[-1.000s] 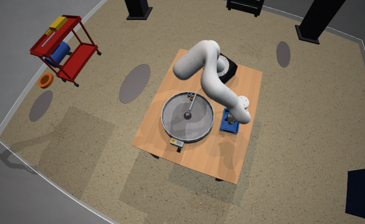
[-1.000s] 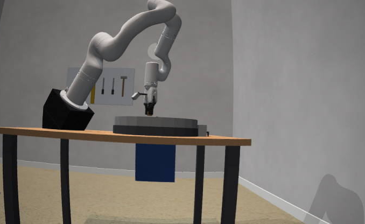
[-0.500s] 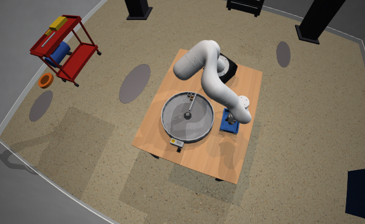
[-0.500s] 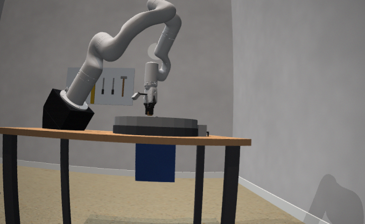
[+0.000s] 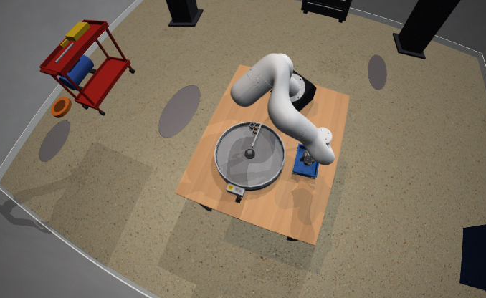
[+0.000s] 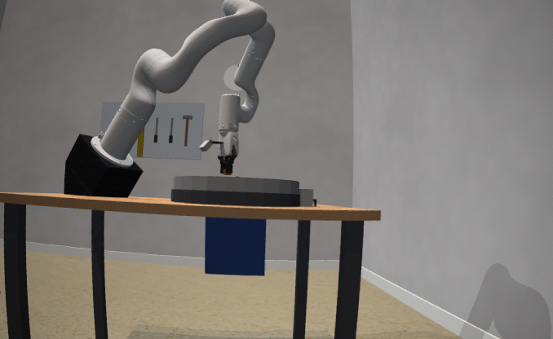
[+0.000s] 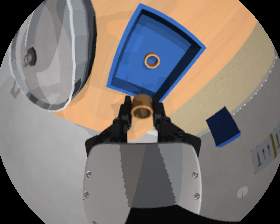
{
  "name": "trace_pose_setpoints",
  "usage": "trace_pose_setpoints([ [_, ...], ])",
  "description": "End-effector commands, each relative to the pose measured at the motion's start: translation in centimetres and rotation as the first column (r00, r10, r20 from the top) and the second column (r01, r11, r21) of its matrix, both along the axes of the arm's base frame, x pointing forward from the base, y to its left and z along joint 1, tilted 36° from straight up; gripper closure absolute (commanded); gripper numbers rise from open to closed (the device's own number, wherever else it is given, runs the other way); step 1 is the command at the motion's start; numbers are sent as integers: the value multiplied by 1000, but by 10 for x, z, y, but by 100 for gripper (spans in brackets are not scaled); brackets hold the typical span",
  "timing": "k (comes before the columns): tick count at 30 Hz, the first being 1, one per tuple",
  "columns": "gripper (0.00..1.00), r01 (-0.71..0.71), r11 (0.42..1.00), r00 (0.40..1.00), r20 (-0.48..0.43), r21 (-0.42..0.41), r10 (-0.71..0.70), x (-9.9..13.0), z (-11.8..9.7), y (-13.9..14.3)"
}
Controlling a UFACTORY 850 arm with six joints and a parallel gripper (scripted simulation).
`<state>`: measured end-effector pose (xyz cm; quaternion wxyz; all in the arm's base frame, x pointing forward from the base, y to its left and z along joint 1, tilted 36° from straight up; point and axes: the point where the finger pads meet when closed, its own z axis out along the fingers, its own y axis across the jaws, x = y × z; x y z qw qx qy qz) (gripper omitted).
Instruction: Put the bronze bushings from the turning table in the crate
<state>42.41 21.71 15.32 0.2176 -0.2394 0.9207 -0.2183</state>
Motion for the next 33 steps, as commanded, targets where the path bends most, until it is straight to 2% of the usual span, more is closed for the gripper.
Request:
trace_pose_setpoints([
  [1, 100, 0, 1000, 1000, 1, 1, 0, 1, 1, 1],
  [20, 100, 0, 1000, 1000, 1, 1, 0, 5, -5, -1],
  [29, 100, 0, 1000, 1000, 1, 1, 0, 28, -42, -15],
  [33, 100, 0, 1000, 1000, 1, 1, 0, 32, -48, -17],
])
